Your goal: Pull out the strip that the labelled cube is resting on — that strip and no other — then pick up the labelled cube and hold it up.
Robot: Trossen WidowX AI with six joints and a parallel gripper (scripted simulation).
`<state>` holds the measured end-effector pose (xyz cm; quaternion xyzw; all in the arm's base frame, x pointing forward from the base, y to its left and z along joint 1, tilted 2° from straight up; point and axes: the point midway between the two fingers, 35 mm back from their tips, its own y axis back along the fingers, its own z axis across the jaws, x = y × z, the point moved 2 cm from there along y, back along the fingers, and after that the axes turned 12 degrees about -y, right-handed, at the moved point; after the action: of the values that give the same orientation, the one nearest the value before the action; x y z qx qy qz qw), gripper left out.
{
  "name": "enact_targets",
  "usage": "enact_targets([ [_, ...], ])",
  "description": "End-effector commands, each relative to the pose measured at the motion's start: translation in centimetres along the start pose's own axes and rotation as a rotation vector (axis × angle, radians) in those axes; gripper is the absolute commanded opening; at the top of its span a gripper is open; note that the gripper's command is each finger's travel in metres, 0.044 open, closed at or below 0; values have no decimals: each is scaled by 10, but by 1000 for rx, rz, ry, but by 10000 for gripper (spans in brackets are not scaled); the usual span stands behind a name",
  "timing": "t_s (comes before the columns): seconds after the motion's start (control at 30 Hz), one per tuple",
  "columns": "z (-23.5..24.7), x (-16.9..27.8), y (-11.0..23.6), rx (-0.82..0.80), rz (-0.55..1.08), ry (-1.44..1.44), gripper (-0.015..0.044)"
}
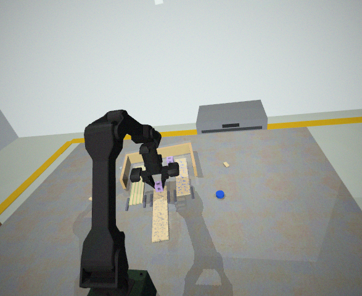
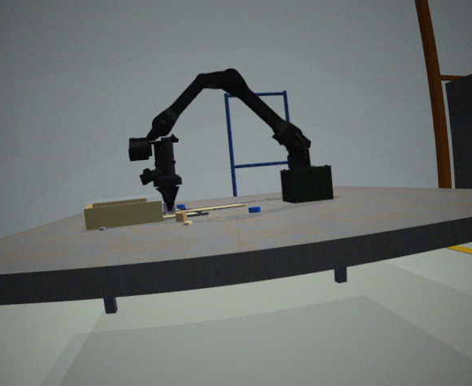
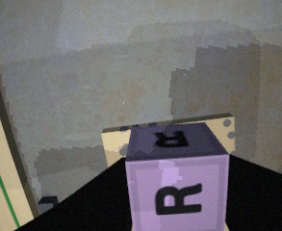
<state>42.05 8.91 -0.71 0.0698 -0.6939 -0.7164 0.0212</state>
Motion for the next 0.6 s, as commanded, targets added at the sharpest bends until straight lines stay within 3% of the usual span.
enact_targets([
  [0.0, 0, 0, 0, 0, -1, 0, 105],
  [0.17, 0, 2, 2, 0, -1, 0, 0],
  [0.57, -3, 43, 32, 4, 4, -4, 0],
])
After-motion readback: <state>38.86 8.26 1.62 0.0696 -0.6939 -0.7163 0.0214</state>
